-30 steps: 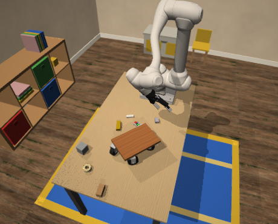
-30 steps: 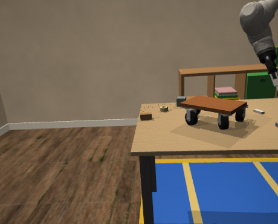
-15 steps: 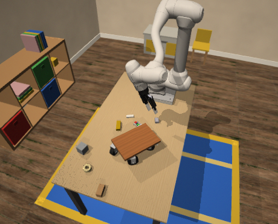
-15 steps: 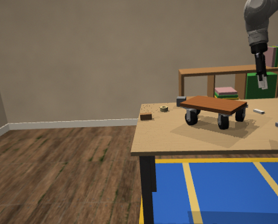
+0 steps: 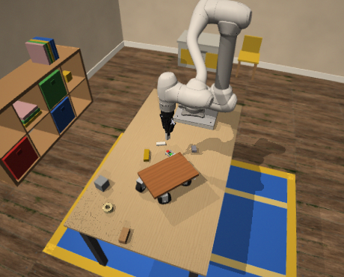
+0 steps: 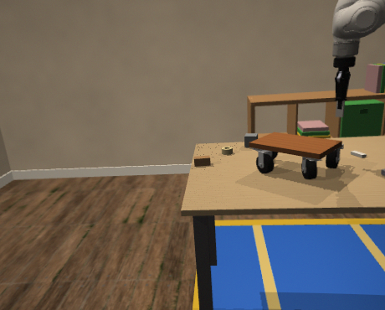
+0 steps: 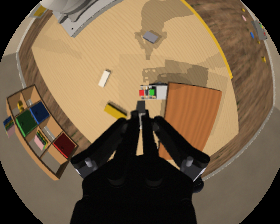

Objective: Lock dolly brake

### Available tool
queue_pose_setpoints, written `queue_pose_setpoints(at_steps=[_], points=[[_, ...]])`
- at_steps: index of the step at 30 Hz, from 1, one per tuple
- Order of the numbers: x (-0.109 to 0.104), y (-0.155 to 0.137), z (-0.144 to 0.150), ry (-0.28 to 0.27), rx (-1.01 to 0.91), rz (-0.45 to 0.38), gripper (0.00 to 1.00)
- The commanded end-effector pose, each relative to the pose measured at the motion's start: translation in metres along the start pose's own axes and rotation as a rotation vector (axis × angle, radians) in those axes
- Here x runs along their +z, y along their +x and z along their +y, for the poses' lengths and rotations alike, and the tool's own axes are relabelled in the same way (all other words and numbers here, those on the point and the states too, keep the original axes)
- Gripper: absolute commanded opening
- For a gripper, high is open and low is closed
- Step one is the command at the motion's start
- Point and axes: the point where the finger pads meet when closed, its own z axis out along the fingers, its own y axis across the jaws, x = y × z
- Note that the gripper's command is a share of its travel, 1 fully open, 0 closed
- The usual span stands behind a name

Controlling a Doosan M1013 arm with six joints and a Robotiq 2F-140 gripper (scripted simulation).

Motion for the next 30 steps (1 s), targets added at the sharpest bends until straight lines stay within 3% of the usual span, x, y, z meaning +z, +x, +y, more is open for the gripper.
queue_pose_setpoints(at_steps=[1, 5, 30], points=[[0.014, 0.001, -0.001, 0.002, 0.000, 0.002, 0.00], [0.037, 0.003, -0.002, 0.005, 0.000, 0.005, 0.00], [0.038, 0.003, -0.002, 0.005, 0.000, 0.005, 0.00]])
